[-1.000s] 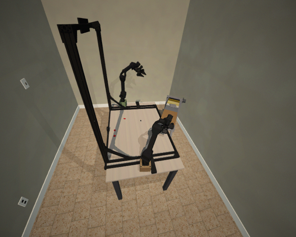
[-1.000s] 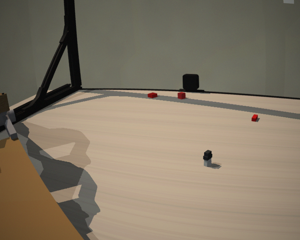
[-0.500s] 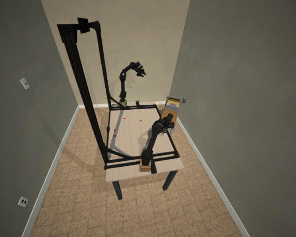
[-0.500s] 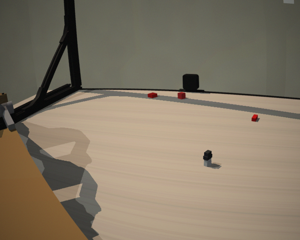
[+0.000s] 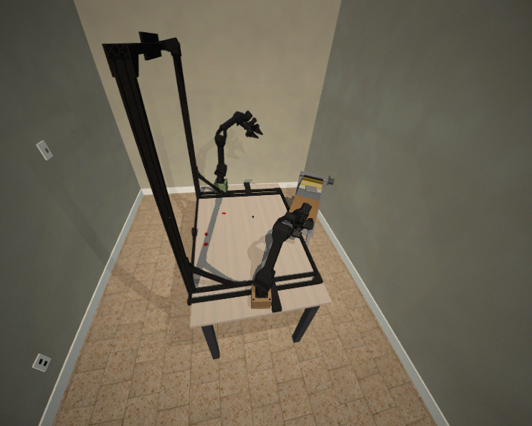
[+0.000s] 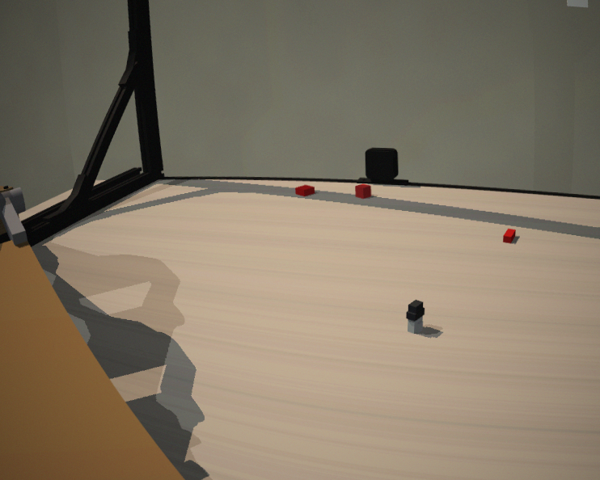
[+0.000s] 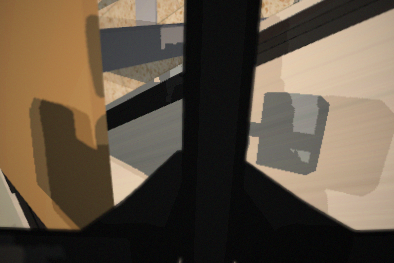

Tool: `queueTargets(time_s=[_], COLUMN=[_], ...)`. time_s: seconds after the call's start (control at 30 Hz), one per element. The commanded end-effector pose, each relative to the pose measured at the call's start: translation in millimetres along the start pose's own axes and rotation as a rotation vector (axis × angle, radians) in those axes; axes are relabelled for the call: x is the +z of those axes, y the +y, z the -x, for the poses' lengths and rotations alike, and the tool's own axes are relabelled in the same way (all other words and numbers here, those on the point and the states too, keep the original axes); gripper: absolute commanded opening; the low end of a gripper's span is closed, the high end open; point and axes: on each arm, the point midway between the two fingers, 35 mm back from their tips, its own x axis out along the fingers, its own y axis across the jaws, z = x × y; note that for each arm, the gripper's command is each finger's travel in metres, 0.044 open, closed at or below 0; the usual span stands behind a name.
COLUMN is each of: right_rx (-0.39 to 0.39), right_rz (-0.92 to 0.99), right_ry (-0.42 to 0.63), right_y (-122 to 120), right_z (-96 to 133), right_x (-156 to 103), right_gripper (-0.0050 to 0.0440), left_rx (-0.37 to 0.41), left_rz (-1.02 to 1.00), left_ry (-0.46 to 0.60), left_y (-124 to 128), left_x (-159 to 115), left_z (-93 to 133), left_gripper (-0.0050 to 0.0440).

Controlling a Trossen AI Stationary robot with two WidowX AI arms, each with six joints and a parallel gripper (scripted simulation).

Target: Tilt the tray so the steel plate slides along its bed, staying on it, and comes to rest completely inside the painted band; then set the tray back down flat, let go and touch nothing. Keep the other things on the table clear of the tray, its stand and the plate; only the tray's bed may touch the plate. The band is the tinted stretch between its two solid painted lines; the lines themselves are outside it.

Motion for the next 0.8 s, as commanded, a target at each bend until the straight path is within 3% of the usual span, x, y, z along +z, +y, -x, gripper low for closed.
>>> queueTargets(time_s=[0.0,0.77], right_rx=[0.061,0.083], right_rz=[0.001,0.001], right_ry=[-0.003,-0.003], right_y=[22.6,33.5], right_z=[18.2,28.4], right_x=[0.5,0.5], right_gripper=[0.0000,0.0000], left_rx=[0.000,0.000], left_rz=[0.000,0.000], left_ry=[-0.001,-0.001], left_y=[0.0,0.0], left_x=[0.2,0.2], left_z=[0.2,0.2], left_gripper=[0.0440,0.0440])
